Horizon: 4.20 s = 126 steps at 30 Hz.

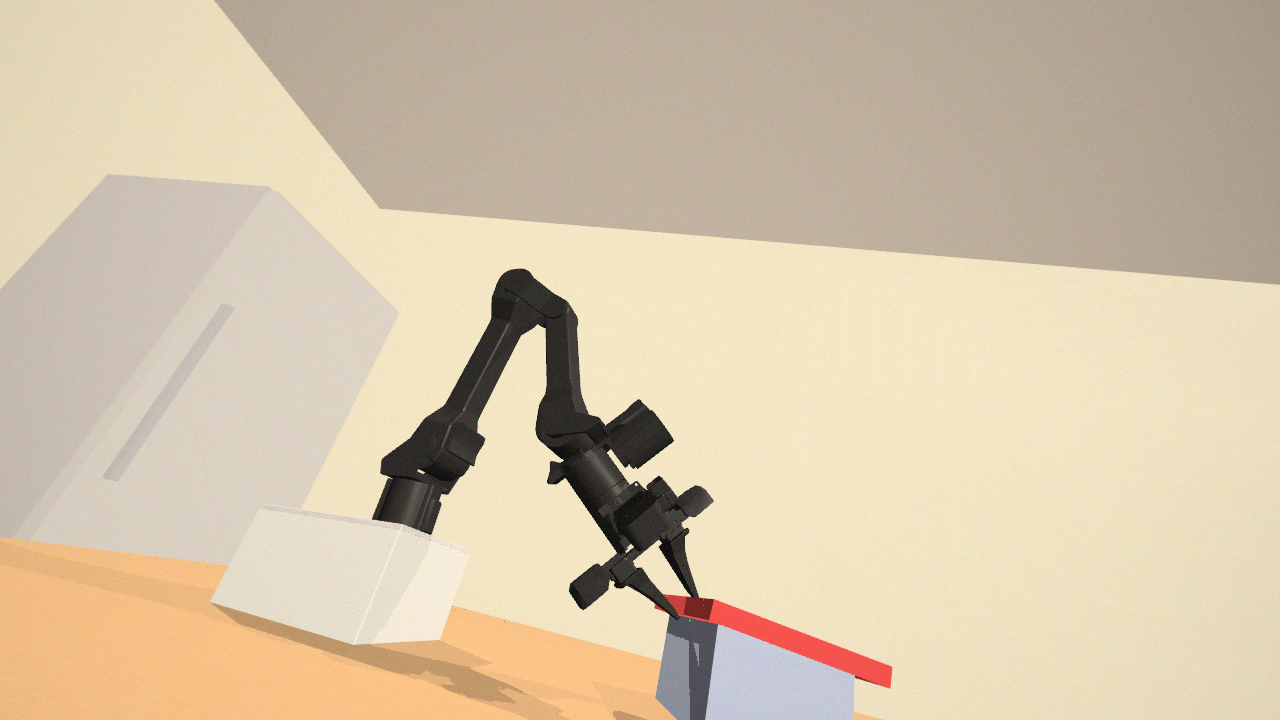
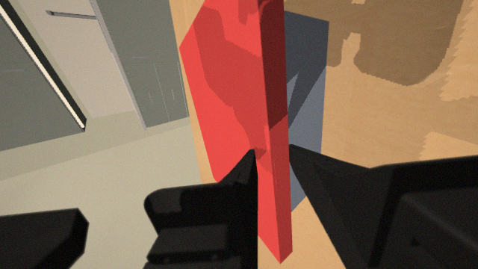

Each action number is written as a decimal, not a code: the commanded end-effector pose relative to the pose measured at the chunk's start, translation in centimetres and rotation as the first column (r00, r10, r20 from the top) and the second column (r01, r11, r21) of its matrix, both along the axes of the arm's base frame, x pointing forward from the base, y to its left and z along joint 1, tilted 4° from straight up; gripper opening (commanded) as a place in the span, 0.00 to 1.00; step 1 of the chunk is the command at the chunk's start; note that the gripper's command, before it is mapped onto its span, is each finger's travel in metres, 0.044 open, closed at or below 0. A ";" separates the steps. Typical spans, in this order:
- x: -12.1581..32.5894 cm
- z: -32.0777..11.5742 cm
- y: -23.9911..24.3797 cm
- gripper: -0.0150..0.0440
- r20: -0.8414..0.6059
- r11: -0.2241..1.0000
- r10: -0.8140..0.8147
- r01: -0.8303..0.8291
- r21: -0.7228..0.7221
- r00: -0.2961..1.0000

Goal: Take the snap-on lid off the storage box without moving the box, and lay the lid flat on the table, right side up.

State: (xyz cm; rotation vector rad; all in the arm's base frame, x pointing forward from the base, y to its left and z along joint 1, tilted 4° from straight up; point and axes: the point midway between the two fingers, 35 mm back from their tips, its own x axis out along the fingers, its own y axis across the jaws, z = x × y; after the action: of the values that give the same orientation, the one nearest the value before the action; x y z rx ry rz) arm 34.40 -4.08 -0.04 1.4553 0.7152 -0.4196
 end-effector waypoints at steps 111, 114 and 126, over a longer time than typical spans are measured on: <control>5.0 10.3 0.5 0.25 0.003 1.000 -0.007 0.007 0.000 1.000; 5.0 10.7 0.5 0.25 0.003 1.000 -0.007 0.007 0.000 1.000; 5.1 12.3 0.5 0.25 0.003 1.000 -0.007 0.007 -0.001 1.000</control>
State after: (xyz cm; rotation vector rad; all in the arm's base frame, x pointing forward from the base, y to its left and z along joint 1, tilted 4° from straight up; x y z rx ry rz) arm 39.16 -3.47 10.98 1.4573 0.7285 -0.4338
